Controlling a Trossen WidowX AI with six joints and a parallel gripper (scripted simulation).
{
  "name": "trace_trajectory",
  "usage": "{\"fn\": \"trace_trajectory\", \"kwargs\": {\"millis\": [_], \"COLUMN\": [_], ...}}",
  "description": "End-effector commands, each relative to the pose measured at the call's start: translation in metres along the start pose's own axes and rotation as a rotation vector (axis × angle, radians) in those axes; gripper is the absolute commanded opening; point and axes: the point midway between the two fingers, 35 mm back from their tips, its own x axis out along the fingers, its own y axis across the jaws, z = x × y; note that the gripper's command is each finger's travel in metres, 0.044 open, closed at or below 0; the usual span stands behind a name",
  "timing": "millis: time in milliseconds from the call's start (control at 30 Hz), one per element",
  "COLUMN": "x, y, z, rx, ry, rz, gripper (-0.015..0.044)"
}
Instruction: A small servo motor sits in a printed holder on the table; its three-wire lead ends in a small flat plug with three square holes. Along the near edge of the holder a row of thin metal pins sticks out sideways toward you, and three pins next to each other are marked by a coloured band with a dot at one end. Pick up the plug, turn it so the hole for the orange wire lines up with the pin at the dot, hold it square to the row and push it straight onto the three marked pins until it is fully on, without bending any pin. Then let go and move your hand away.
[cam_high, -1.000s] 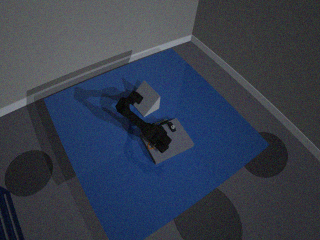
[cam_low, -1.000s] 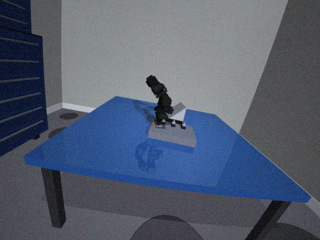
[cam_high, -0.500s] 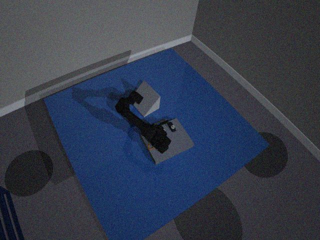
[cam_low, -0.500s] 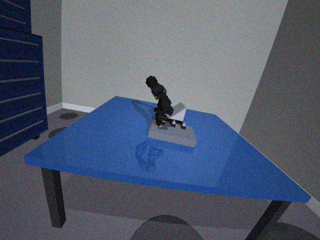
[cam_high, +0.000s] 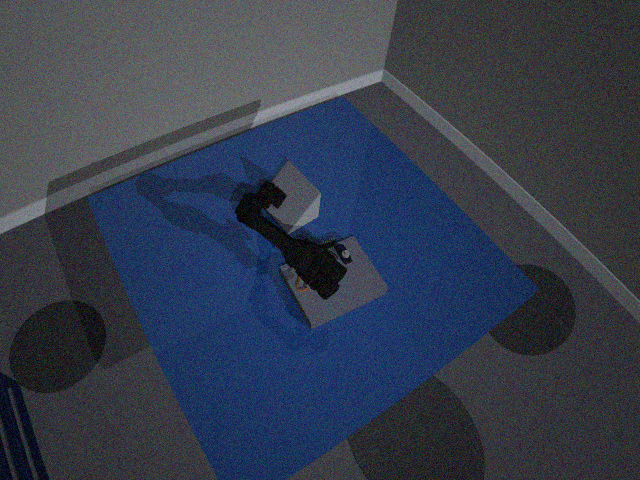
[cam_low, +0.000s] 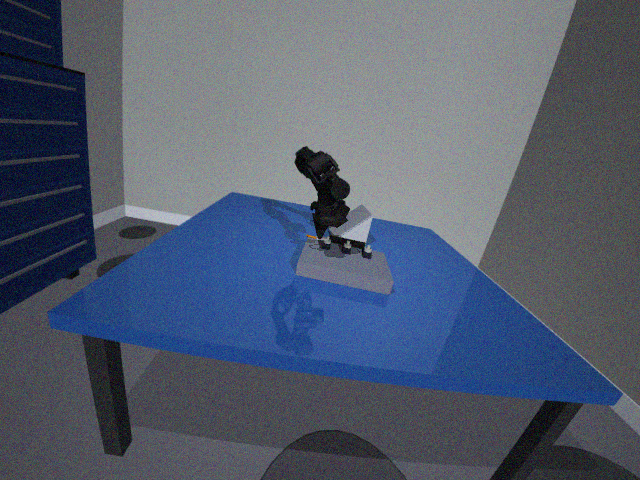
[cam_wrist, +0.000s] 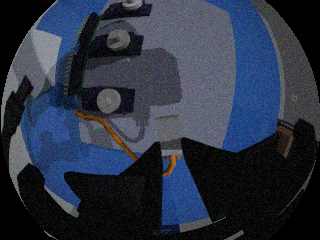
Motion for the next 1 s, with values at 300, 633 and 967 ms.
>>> {"fn": "trace_trajectory", "kwargs": {"millis": [300,633,967], "x": [-0.013,-0.02,-0.024], "y": [0.012,0.031,0.054], "z": [0.023,0.054,0.081], "rx": [0.196,0.452,0.708], "ry": [-0.015,-0.029,-0.036], "rz": [-0.002,0.001,0.008], "gripper": [0.0,0.0,0.0]}}
